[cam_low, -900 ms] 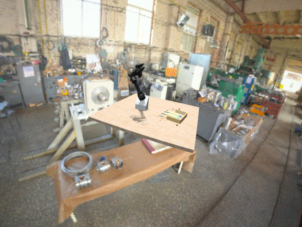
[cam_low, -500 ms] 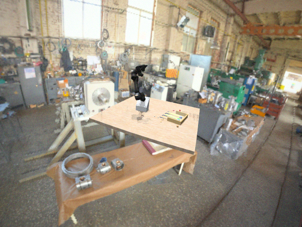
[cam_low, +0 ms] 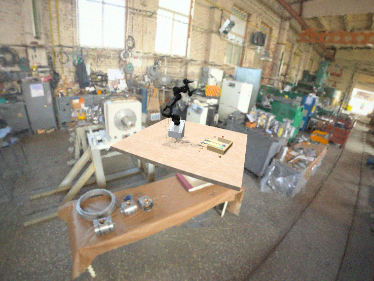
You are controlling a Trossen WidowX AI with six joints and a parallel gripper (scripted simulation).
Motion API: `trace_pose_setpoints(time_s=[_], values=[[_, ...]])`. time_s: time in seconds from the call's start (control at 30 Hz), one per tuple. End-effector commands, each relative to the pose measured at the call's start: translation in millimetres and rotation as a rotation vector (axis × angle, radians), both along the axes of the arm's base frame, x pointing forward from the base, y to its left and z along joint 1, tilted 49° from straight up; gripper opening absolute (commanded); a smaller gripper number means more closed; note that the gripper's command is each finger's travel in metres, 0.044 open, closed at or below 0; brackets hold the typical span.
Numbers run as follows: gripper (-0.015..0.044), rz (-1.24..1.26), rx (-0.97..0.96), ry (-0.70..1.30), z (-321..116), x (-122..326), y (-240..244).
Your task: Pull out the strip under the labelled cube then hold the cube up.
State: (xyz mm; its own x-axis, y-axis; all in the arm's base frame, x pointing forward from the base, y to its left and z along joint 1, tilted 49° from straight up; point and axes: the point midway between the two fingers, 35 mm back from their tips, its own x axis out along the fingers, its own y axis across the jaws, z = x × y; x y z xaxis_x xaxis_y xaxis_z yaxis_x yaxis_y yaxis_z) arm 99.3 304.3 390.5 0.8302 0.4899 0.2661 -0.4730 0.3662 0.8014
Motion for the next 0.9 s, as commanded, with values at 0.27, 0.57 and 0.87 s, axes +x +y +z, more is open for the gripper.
trace_pose_setpoints(time_s=[0.27,0.57,0.87], values=[[0.04,-0.398,-0.85,-0.132,-142.7,125.3,-22.4],[0.04,-0.535,-1.516,-0.022,-253.6,193.4,-112.5],[0.04,-0.487,-1.966,0.165,-326.8,204.1,-201.5]])
